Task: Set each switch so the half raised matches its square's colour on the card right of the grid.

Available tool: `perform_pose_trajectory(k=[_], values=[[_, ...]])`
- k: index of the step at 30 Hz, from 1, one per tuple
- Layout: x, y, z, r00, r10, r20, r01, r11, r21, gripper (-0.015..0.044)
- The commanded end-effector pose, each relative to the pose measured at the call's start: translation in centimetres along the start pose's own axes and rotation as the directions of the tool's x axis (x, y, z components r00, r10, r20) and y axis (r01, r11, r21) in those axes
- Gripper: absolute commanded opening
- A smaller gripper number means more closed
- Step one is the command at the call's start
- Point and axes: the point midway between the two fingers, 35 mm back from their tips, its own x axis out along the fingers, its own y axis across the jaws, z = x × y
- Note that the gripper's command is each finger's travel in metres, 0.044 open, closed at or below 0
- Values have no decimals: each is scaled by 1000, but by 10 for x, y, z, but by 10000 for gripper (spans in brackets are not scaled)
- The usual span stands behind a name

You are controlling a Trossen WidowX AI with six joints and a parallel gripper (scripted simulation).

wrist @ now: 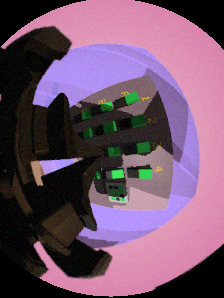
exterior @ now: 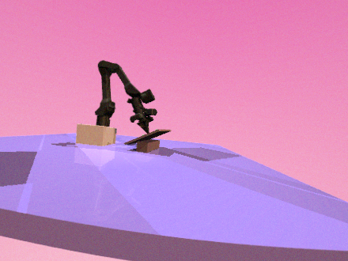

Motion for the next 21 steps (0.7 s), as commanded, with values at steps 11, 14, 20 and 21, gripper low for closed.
perform_pose_trajectory(k=[11, 14, 20, 21], values=[[1, 0, 0, 1000, 1, 0, -1, 1000, 2, 0], [2, 0, 0, 1000, 1, 0, -1, 1000, 2, 0], [2, 0, 0, 1000, 1, 0, -1, 1000, 2, 0], [3, 0, 0, 1000, 1, 0, -1, 1000, 2, 0]])
